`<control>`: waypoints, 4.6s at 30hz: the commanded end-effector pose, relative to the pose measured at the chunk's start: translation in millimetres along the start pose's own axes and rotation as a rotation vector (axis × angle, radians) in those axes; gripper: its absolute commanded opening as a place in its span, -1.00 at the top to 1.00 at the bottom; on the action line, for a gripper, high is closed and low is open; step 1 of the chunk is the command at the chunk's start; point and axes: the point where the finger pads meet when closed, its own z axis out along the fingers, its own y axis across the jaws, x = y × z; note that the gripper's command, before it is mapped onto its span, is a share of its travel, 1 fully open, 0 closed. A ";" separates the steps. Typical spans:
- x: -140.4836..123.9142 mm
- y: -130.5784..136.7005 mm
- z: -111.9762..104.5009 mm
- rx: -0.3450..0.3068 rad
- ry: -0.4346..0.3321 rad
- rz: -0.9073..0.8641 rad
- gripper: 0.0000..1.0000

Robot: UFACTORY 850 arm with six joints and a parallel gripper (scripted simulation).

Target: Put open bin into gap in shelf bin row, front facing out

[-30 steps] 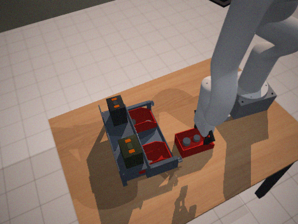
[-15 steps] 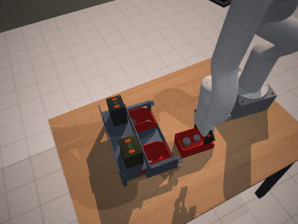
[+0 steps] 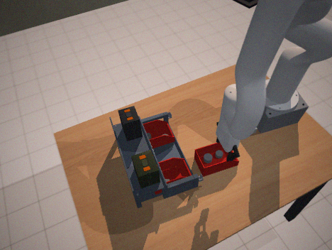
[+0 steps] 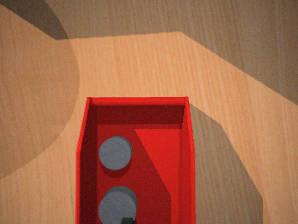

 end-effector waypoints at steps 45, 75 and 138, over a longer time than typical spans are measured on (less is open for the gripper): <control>-0.7 0.4 29.5 0.000 -0.001 0.000 0.41; -0.7 0.4 73.0 0.025 0.019 0.001 0.41; -0.4 0.2 64.7 0.000 -0.001 0.000 0.41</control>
